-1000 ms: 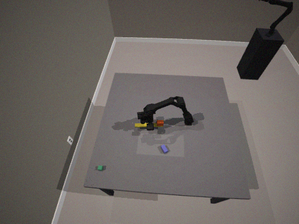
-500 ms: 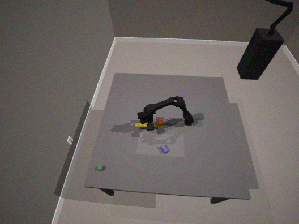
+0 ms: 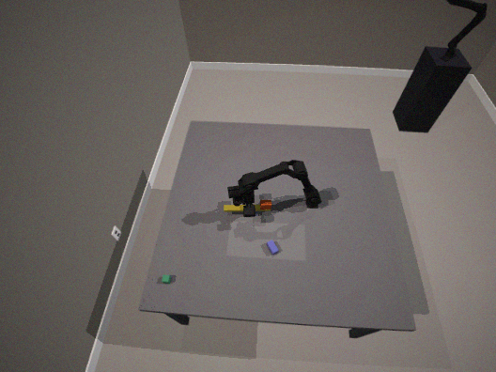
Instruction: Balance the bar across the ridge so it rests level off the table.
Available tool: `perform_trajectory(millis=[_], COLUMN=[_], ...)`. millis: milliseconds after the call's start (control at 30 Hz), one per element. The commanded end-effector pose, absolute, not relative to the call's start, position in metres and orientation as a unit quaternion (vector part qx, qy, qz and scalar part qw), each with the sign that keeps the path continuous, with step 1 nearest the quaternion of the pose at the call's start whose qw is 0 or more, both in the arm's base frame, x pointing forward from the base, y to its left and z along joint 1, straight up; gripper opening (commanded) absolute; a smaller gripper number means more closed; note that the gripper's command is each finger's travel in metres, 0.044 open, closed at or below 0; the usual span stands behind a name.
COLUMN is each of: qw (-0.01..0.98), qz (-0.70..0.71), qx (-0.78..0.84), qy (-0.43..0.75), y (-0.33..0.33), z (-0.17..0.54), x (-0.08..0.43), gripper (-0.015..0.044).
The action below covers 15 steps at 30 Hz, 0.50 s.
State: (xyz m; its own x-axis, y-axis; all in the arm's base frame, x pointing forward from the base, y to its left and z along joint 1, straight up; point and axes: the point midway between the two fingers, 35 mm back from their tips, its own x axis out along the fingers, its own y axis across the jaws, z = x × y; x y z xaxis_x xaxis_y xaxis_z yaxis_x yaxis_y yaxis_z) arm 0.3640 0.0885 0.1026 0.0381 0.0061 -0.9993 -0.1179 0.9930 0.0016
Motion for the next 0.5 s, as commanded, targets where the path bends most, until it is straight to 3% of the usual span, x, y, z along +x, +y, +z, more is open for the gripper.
perform_trajectory(millis=[0,467], qw=[0.72,0.72], qz=[0.044,0.044], qx=[-0.039,-0.039], qy=[0.692,0.692], y=[0.0892,0.0892], z=[0.1024,0.1012], x=[0.364,0.3638], gripper=[0.0,0.0])
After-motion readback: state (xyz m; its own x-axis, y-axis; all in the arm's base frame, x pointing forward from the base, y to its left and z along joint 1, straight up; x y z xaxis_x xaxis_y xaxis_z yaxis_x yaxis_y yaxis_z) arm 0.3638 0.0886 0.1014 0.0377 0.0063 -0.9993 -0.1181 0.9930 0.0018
